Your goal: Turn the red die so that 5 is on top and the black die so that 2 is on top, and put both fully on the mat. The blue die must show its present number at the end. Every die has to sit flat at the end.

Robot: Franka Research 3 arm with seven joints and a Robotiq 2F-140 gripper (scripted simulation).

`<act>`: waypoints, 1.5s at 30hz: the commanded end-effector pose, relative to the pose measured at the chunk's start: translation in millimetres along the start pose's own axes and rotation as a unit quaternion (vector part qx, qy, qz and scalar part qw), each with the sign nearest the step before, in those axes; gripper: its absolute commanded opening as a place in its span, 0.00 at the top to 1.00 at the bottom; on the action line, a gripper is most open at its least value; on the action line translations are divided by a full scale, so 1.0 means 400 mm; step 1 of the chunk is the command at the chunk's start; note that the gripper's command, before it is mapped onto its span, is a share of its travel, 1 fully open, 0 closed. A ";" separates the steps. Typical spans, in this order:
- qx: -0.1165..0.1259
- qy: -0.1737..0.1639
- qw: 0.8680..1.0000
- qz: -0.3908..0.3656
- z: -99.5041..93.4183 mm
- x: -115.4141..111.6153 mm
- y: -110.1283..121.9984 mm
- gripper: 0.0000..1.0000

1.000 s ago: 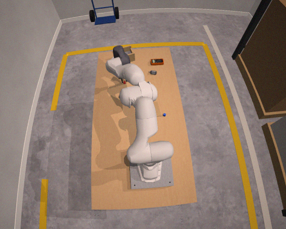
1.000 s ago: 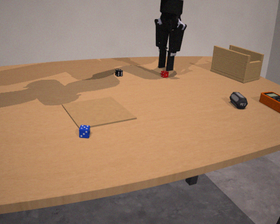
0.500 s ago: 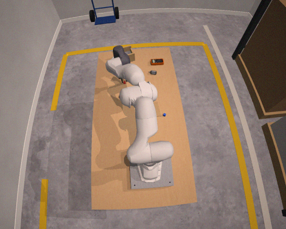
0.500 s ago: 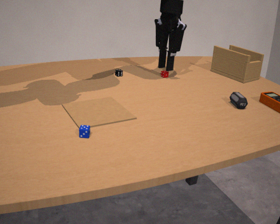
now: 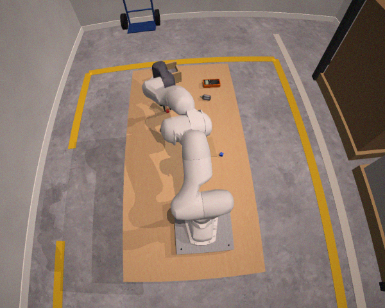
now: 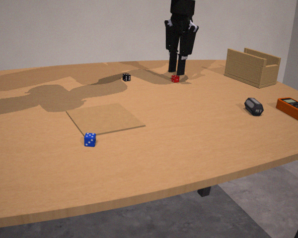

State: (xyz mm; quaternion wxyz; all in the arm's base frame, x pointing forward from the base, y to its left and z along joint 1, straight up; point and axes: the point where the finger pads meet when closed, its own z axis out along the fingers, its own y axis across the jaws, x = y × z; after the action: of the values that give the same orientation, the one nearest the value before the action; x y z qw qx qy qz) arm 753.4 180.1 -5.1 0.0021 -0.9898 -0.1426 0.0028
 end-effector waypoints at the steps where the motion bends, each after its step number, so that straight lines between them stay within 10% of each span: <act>1: -0.002 0.000 1.000 -0.002 0.001 0.000 0.006 0.71; 45: -0.002 0.000 1.000 -0.002 0.066 0.000 0.007 0.71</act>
State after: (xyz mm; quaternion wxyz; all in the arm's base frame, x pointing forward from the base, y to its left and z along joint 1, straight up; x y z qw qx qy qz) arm 752.3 178.0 -31.4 0.0021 -0.9899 -0.1419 0.0050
